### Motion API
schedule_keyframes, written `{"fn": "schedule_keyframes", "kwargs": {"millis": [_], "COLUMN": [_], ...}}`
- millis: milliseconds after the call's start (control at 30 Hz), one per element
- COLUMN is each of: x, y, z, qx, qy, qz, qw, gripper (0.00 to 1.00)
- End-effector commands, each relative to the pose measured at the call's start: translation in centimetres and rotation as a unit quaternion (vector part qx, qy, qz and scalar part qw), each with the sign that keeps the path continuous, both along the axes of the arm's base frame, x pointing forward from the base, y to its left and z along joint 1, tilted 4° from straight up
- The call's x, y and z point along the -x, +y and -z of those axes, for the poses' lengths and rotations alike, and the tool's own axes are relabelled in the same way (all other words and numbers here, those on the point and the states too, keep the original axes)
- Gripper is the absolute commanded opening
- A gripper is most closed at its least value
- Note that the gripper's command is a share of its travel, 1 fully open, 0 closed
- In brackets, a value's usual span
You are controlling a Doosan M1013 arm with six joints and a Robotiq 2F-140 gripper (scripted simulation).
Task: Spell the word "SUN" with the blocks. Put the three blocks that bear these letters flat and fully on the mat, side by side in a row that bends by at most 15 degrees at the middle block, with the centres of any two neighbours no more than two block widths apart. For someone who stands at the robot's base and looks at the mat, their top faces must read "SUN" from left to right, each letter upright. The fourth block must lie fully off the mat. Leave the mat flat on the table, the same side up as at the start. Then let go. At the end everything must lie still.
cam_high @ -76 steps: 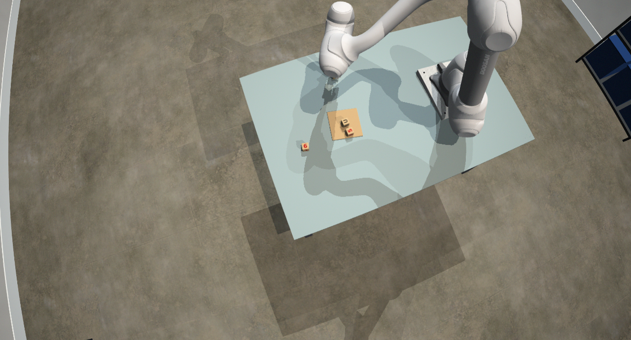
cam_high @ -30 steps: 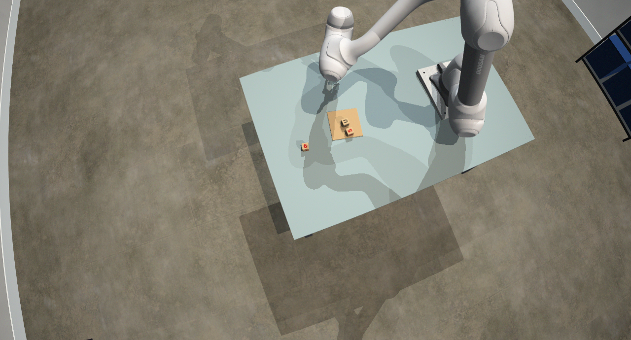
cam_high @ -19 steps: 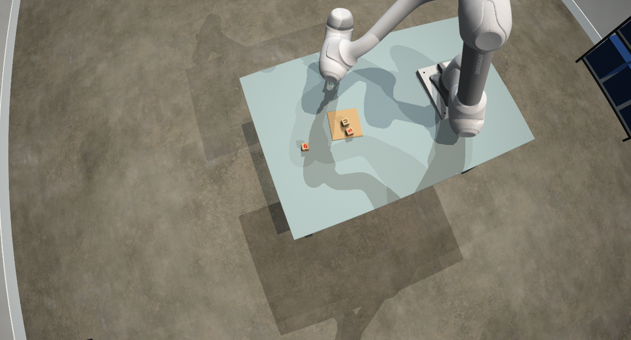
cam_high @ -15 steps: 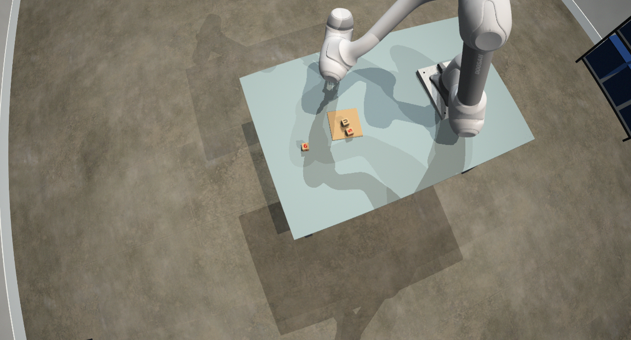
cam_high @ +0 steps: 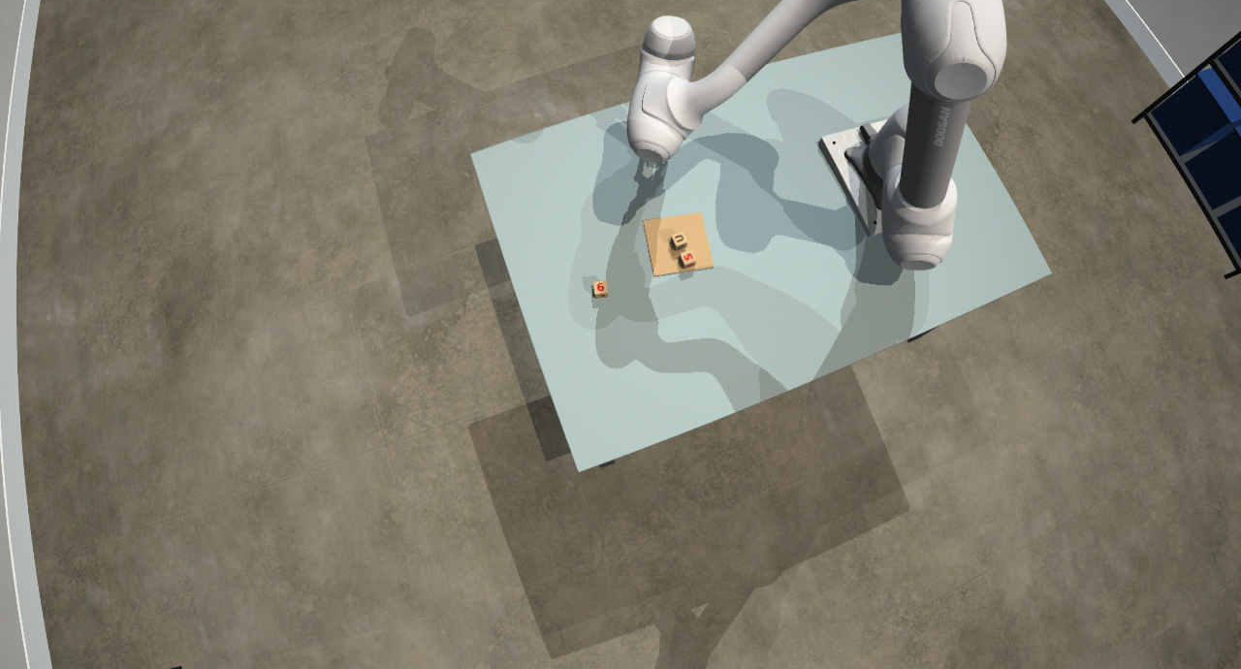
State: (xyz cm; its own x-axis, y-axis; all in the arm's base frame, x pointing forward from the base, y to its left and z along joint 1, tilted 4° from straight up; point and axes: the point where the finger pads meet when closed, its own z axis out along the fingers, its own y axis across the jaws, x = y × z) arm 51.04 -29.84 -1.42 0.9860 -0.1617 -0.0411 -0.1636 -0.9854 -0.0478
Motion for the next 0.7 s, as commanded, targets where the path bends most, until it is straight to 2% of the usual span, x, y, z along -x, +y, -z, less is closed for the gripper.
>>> {"fn": "schedule_keyframes", "kwargs": {"millis": [0, 367, 400, 667], "x": [0.3, 0.3, 0.3, 0.3], "y": [-0.1, -0.1, -0.1, -0.1], "z": [0.45, 0.45, 0.45, 0.45], "qx": [-0.001, -0.001, -0.001, -0.001], "qy": [0.002, 0.002, 0.002, 0.002], "qz": [0.0, 0.0, 0.0, 0.0], "qw": [1.0, 1.0, 1.0, 1.0], "gripper": [0.4, 0.4, 0.28, 0.28]}}
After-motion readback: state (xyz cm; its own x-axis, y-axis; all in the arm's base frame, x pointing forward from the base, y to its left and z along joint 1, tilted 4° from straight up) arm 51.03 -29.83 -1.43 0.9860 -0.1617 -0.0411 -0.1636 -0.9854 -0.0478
